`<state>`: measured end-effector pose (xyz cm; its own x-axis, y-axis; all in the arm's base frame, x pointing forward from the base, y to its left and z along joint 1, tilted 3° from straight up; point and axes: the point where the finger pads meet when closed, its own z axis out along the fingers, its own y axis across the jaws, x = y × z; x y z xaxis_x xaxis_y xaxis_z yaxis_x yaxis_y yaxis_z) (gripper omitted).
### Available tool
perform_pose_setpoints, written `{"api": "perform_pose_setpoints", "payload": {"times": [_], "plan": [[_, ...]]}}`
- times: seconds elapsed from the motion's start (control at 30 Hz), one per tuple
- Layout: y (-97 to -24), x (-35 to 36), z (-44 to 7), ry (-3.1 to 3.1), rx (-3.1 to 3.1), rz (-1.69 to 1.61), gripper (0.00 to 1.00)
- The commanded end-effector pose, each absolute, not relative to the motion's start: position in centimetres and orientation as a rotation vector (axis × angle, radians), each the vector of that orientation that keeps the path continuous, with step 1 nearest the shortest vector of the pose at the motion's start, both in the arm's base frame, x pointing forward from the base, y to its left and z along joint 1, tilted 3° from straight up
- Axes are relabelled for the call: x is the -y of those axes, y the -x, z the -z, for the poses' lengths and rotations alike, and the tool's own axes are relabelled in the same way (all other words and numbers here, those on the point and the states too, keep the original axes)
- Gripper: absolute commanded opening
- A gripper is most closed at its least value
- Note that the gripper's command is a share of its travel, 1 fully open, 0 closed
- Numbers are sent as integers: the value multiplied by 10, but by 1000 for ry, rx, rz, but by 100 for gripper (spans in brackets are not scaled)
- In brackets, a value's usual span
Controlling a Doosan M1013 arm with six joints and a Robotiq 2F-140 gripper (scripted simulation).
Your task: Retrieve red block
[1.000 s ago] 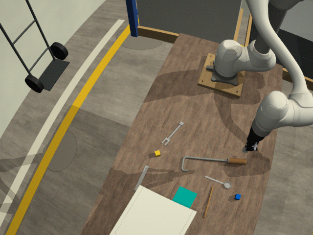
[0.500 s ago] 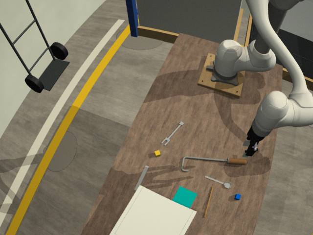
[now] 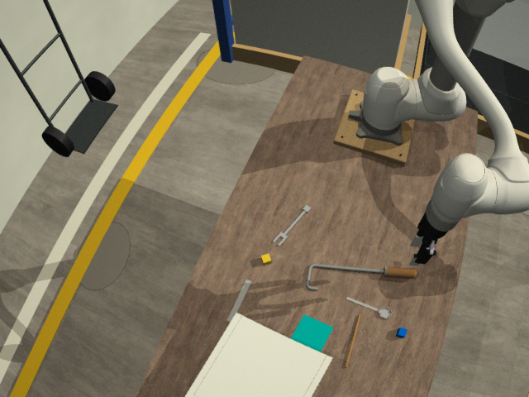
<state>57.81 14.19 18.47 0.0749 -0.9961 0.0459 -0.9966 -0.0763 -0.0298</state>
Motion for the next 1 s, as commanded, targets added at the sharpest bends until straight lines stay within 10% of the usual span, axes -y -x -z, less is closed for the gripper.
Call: {"api": "perform_pose_setpoints", "payload": {"times": [0.0,0.97], "plan": [[-578,-141,-187,-2298,2134,-84,35],[-580,-139,-153,-2298,2133,-84,35]]}}
